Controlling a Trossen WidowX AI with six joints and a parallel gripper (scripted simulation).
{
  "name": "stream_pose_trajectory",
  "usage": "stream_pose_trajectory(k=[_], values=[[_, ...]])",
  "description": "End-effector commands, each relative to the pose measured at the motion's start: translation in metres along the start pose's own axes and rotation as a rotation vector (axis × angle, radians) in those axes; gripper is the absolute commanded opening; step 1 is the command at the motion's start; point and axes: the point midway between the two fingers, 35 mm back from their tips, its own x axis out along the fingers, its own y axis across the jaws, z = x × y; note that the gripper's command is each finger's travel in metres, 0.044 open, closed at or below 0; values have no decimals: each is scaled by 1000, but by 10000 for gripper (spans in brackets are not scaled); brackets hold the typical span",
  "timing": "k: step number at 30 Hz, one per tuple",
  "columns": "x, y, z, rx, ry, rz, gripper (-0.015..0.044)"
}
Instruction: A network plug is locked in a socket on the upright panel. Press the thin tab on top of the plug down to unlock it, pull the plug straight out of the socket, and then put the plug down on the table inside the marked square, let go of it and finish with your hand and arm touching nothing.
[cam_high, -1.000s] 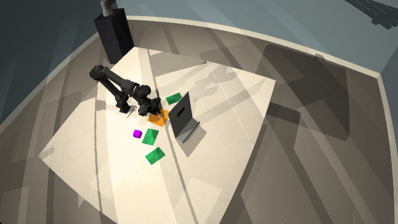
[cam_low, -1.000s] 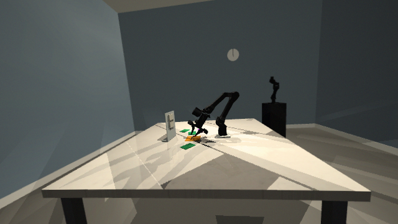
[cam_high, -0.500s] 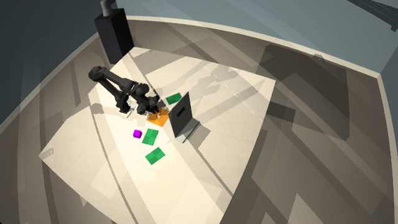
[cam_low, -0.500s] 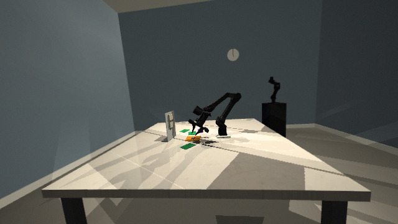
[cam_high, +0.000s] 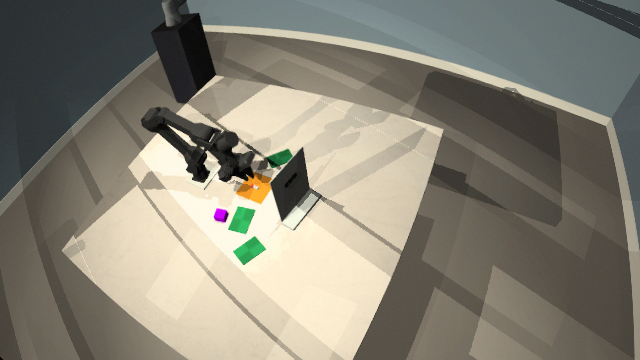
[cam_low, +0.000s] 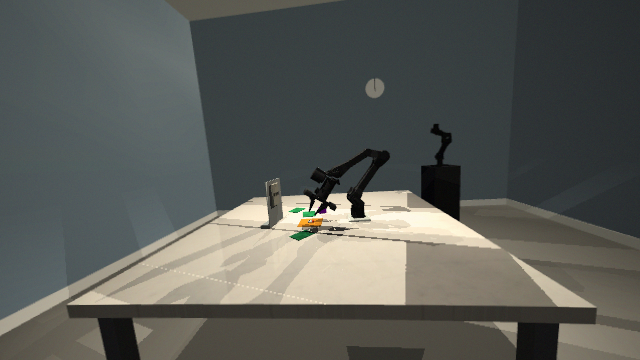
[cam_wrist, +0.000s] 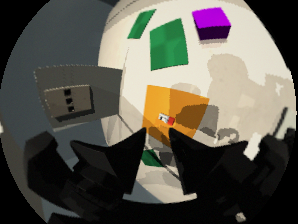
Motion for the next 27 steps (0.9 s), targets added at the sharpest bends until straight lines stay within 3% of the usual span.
stream_pose_trajectory(k=[1, 27], values=[[-6, 6, 0, -1, 1, 5, 156], [-34, 25, 0, -2, 1, 5, 156]])
